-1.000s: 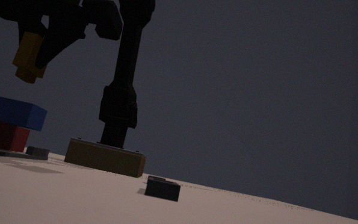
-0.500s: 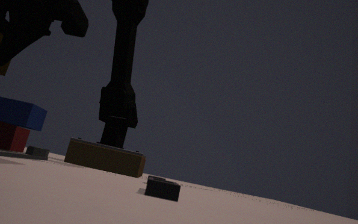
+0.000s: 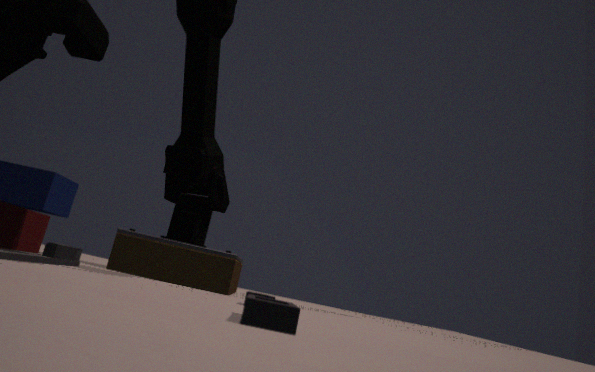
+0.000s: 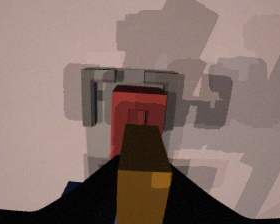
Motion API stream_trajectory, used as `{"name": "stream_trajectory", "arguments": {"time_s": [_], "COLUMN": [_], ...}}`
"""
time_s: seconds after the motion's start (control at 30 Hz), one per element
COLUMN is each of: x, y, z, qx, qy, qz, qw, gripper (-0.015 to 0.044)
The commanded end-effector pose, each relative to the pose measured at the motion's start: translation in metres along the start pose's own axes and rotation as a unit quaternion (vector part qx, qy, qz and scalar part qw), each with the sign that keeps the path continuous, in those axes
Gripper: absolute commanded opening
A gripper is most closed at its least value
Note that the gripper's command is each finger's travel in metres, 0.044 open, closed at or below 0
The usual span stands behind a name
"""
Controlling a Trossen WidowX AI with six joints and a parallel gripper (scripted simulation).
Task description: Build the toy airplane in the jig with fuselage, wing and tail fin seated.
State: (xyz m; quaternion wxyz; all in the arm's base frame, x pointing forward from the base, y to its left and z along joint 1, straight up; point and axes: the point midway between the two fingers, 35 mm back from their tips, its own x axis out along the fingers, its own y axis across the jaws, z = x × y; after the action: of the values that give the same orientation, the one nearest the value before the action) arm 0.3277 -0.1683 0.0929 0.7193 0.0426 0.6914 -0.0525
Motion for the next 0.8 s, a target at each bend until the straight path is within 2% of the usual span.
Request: {"name": "stream_trajectory", "arguments": {"time_s": [0.0,0.43,0.77], "x": [0.001,0.002,0.017], "y": [0.000,0.001,0.001], "z": [0.000,0.001,0.002], "qx": [-0.003,-0.003,-0.003], "qy": [0.000,0.000,0.000], "qz": [0.003,0.003,0.003], "qw": [1.000,1.000,1.000], "gripper": [0.0065,0.0065,0.0065]}}
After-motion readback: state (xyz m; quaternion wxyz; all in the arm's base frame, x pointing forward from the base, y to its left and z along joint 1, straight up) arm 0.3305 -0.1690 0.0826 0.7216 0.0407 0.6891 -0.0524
